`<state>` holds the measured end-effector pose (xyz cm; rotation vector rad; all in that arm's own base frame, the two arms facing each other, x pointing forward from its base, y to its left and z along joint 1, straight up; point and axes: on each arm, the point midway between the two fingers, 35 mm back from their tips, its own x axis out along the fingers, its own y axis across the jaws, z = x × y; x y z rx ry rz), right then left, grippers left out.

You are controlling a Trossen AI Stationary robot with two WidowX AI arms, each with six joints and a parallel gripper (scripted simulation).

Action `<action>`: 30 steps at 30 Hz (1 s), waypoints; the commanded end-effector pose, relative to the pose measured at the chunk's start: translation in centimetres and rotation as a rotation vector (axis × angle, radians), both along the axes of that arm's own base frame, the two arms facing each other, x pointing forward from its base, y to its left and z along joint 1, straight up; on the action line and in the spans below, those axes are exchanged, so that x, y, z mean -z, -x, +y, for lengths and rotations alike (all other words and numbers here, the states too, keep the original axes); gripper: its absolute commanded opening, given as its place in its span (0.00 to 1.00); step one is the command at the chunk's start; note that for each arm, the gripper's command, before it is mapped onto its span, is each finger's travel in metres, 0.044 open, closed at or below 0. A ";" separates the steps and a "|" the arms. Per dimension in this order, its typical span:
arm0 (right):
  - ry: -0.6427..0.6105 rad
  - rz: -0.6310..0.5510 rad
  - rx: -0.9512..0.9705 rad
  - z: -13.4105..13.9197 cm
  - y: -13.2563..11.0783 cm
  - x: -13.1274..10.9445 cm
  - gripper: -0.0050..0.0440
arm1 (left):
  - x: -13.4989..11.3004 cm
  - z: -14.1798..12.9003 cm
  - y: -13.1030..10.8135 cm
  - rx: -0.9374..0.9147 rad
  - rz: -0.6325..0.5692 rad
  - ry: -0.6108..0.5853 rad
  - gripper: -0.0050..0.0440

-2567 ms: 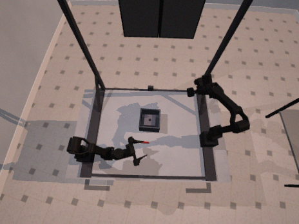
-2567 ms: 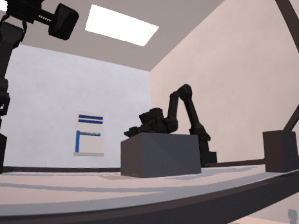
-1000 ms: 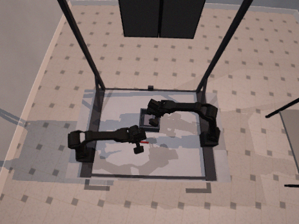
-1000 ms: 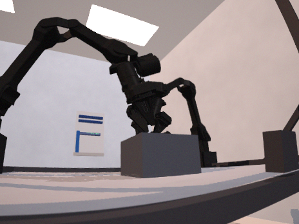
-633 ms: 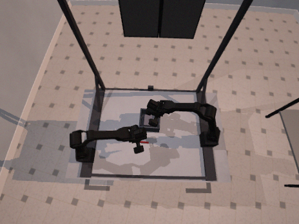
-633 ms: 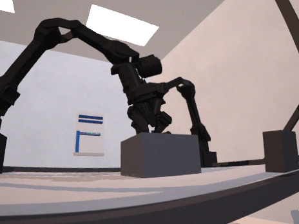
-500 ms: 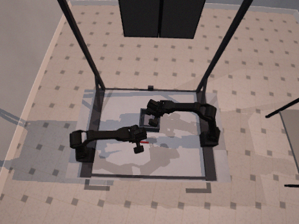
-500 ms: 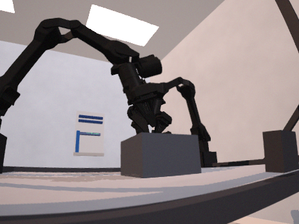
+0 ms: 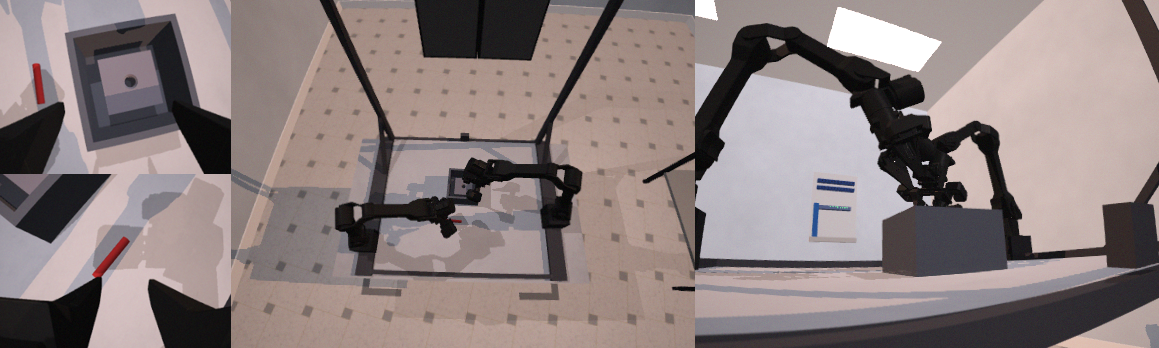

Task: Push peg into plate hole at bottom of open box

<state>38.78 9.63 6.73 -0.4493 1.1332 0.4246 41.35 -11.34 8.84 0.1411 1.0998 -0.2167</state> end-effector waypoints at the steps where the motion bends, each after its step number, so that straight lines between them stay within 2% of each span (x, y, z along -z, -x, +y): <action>1: 0.051 -0.083 -0.175 -0.3 0.2 -0.8 0.33 | -3.2 2.1 0.9 -0.045 -0.090 0.024 1.00; 6: 0.133 -0.140 -0.401 -0.5 0.7 -0.5 0.33 | -5.3 4.5 2.3 -0.096 -0.166 0.035 1.00; 8: 0.133 -0.140 -0.401 -0.5 0.7 -0.5 0.33 | -5.3 4.5 2.3 -0.096 -0.166 0.035 1.00; 16: 0.277 -0.240 -0.799 -1.0 1.5 0.1 0.33 | -8.2 8.1 5.4 -0.181 -0.298 0.049 1.00; 23: 0.393 -0.318 -1.115 -1.4 2.1 0.6 0.33 | -9.5 10.3 7.7 -0.240 -0.390 0.052 1.00; 25: 0.393 -0.318 -1.115 -1.4 2.1 0.6 0.33 | -9.5 10.3 7.7 -0.240 -0.390 0.052 1.00; 30: 0.483 -0.373 -1.382 -1.8 2.5 1.3 0.33 | -10.2 11.8 9.4 -0.283 -0.457 0.051 1.00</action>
